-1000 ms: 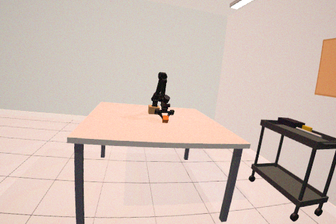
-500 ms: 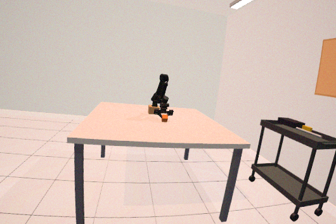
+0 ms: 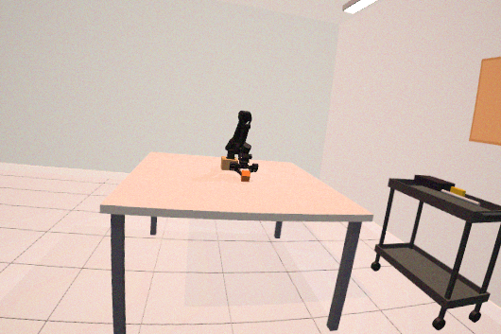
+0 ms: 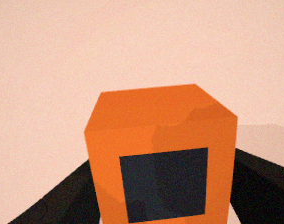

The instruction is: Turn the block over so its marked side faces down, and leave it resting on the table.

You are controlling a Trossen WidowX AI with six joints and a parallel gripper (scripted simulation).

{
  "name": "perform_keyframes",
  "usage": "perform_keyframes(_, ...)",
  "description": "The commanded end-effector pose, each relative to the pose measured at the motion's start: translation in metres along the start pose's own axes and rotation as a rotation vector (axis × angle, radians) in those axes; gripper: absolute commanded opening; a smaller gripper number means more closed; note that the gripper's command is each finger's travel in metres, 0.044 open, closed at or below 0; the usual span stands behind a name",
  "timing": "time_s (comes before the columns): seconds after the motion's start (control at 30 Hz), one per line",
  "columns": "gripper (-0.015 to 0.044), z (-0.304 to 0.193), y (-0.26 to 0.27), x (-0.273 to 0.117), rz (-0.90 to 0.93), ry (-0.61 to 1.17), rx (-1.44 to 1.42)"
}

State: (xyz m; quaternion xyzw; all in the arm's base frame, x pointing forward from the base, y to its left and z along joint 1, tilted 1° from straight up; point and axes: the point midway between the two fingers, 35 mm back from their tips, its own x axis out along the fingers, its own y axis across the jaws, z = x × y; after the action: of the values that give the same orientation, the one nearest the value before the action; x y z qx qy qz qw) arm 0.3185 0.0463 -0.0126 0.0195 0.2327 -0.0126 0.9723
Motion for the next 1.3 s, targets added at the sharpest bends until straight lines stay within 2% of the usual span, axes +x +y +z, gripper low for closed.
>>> perform_keyframes(0.0,0.0105,0.001,-0.0008,-0.0002,-0.005,-0.005,-0.004)
perform_keyframes(0.43,0.044,0.001,-0.0008,-0.0002,-0.005,-0.005,-0.004)
perform_keyframes(1.27,0.044,0.001,-0.0008,-0.0002,-0.005,-0.005,-0.004)
